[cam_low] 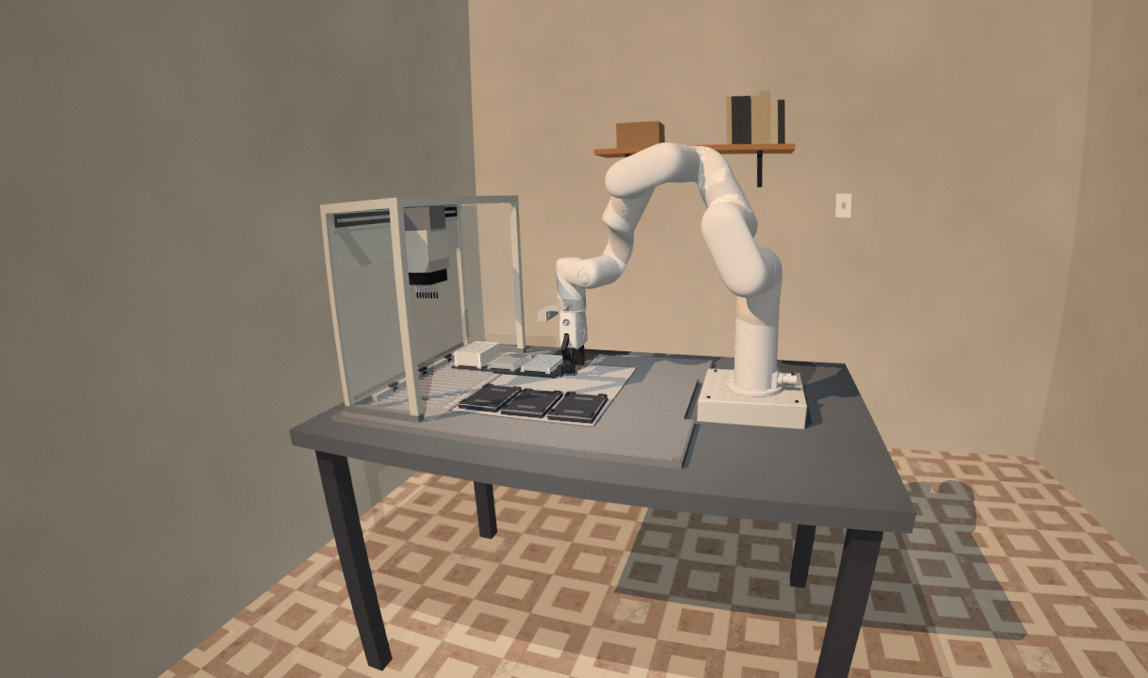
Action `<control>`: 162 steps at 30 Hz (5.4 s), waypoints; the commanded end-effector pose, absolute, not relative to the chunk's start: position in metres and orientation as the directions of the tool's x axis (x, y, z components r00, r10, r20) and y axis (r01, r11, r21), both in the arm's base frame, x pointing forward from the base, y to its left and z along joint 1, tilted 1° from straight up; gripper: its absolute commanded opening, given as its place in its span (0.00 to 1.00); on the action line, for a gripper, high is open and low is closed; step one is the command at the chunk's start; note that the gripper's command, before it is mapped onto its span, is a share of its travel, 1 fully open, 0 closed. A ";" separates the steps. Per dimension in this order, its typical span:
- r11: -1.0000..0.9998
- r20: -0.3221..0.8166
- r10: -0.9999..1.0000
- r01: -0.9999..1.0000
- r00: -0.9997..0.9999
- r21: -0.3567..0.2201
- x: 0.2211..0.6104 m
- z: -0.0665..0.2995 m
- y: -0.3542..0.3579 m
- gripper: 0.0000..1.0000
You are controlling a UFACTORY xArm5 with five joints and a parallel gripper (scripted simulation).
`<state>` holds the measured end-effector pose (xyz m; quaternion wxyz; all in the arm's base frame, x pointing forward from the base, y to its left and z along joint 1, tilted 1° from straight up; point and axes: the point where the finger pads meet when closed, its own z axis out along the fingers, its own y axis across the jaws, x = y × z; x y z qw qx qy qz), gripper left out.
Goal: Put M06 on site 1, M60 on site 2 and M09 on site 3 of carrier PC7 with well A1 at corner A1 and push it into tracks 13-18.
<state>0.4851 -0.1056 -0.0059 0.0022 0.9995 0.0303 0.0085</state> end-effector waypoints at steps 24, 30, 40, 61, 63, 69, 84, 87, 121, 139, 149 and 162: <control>-0.998 0.023 0.061 0.061 0.998 0.000 0.511 -0.004 -0.104 0.81; -0.998 0.023 0.061 0.061 0.998 0.000 0.516 -0.004 -0.104 0.81; -0.998 0.023 0.061 0.061 0.998 0.000 0.521 -0.003 -0.104 0.81; -0.998 0.023 0.061 0.061 0.998 0.000 0.527 -0.003 -0.104 0.81; -0.998 0.023 0.061 0.061 0.998 0.000 0.527 -0.003 -0.103 0.81; -0.998 0.023 0.061 0.061 0.998 0.000 0.529 -0.003 -0.103 0.81; -0.998 0.023 0.061 0.061 0.998 0.000 0.534 -0.003 -0.103 0.81; -0.998 0.023 0.061 0.061 0.998 0.000 0.535 -0.003 -0.103 0.81; -0.998 0.023 0.061 0.061 0.998 0.000 0.539 -0.003 -0.103 0.81; -0.998 0.023 0.061 0.061 0.998 0.000 0.539 -0.003 -0.103 0.81; -0.998 0.023 0.061 0.061 0.998 0.000 0.539 -0.003 -0.103 0.81; -0.998 0.023 0.061 0.061 0.998 0.000 0.539 -0.003 -0.103 0.81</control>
